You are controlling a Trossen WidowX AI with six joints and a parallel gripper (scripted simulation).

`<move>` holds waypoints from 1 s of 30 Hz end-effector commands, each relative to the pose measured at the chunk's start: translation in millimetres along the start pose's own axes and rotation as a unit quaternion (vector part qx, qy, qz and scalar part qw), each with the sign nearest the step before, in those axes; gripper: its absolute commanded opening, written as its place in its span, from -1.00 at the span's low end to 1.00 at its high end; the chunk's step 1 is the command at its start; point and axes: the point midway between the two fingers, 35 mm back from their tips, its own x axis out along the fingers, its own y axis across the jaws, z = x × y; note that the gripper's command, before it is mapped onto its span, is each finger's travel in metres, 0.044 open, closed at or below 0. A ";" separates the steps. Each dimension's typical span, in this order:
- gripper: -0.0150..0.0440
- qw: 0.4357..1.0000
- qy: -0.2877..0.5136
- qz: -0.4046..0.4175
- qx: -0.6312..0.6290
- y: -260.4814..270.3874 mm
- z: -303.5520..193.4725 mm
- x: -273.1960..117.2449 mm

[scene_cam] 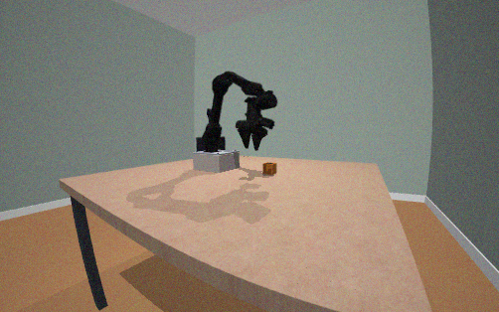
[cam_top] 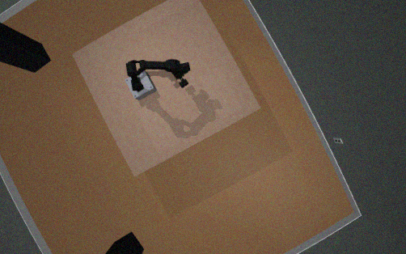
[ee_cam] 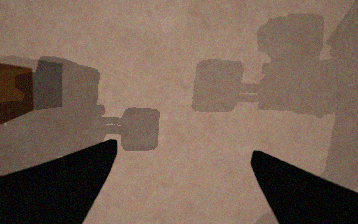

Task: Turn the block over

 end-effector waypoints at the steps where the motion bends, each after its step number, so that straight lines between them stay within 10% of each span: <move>1: 1.00 0.999 -0.006 0.035 0.017 66.4 11.5 -5.7; 8: 1.00 0.995 0.007 0.088 0.045 176.6 10.3 -17.0; 30: 1.00 0.995 0.007 0.089 0.046 186.8 10.9 32.3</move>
